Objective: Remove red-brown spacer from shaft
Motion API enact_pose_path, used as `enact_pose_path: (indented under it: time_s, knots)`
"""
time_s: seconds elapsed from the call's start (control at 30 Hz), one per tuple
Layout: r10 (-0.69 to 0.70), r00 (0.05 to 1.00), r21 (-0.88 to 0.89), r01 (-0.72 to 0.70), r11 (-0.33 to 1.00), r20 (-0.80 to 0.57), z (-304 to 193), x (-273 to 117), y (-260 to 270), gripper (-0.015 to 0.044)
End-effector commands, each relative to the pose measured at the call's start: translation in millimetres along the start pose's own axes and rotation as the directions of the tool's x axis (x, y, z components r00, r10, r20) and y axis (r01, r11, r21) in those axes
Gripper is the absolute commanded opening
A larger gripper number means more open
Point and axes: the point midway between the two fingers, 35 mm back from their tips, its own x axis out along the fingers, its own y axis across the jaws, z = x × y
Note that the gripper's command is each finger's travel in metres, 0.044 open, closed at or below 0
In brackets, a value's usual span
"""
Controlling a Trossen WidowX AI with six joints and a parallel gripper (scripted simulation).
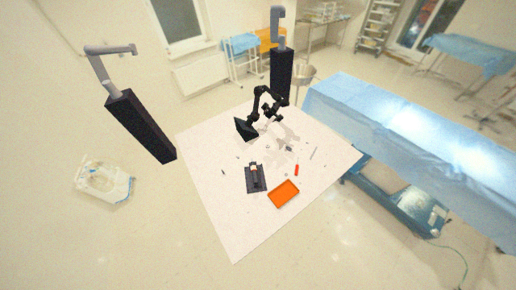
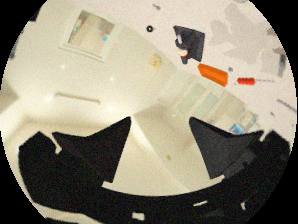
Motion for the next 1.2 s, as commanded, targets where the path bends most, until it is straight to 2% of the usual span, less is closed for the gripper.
enact_pose_path:
  time_s: [0.0, 0.17, 0.3, 0.47, 0.6, 0.77, 0.9, 1.03, 1.17]
  knots:
    - [-0.001, 1.000, 0.009, 0.001, 1.000, 0.007, 0, 1, -1, 0.0426]
    - [-0.020, 0.980, 0.247, -0.031, 0.968, 0.200, 6, 31, -25, 0.0440]
    - [-0.037, 0.924, 0.456, -0.153, 0.877, 0.381, 17, 62, -43, 0.0440]
    - [-0.070, 0.808, 0.626, -0.396, 0.672, 0.585, 38, 106, -60, 0.0440]
    - [-0.114, 0.682, 0.653, -0.619, 0.435, 0.723, 59, 141, -69, 0.0440]
    - [-0.193, 0.496, 0.517, -0.853, 0.078, 0.847, 86, 179, -76, 0.0440]
    - [-0.276, 0.336, 0.282, -0.934, -0.217, 0.900, 109, 208, -79, 0.0440]
    - [-0.377, 0.180, -0.023, -0.880, -0.474, 0.909, 134, 235, -79, 0.0440]
    - [-0.491, 0.039, -0.338, -0.678, -0.653, 0.870, 161, 261, -75, 0.0440]
